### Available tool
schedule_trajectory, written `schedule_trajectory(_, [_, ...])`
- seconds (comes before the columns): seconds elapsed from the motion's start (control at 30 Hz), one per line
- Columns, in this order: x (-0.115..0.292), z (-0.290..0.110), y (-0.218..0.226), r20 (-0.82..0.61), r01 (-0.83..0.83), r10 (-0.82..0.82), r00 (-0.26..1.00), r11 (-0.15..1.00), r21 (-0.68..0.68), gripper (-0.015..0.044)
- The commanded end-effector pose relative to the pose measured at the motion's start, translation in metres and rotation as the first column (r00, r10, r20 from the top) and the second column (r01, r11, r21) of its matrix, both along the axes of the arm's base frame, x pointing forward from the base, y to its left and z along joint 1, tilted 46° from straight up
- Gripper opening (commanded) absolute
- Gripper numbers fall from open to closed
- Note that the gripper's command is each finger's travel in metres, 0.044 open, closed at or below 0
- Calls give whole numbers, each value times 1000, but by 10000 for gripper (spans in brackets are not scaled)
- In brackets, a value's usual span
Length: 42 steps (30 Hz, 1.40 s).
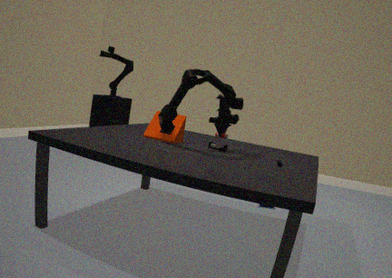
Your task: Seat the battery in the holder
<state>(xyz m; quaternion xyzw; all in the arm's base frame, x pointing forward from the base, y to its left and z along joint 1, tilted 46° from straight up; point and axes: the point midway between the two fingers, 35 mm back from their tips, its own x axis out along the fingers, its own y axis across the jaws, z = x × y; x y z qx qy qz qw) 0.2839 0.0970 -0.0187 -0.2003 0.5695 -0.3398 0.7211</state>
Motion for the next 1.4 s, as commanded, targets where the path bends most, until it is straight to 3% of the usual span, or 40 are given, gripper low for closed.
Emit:
schedule_trajectory(0.0, [0,-6,-7,27,-39,39,999,999,-17,75])
schedule_trajectory(1.37, [-1,-29,-31,218,-253,270,938,962,-102,75])
